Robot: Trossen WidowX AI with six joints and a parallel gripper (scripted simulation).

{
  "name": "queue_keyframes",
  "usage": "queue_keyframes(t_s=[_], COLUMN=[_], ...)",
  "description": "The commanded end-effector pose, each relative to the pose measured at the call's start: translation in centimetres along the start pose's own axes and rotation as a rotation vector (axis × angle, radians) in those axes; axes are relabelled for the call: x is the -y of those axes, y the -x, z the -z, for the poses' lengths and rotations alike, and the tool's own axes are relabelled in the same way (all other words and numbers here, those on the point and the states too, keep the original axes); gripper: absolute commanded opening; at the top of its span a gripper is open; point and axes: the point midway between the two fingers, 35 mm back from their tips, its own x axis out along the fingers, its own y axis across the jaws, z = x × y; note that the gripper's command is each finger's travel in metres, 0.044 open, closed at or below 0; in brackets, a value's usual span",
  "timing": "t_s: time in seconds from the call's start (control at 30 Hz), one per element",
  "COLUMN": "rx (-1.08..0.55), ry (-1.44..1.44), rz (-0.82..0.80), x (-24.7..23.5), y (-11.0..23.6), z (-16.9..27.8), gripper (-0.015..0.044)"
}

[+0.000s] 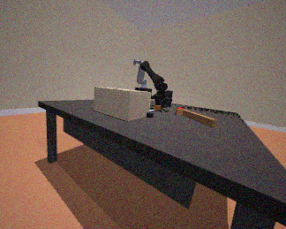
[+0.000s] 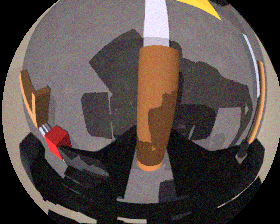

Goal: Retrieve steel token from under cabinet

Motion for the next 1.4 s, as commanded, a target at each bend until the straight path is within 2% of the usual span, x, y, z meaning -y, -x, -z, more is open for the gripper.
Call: queue_keyframes(t_s=[0.0,0.87,1.1,1.13,1.27,1.37], rx=[-0.001,-0.003,-0.005,-0.005,-0.004,-0.003], ry=[-0.009,-0.047,-0.048,-0.048,-0.048,-0.048], rz=[-0.003,-0.003,-0.002,-0.002,-0.003,-0.003], x=[-0.7,-3.2,-2.8,-2.8,-2.8,-2.8], y=[0.1,0.2,0.2,0.2,0.2,0.2], z=[0.0,0.4,0.5,0.5,0.5,0.5], gripper=[0.0000,0.0000,0.0184,0.0200,0.0200,0.0270])
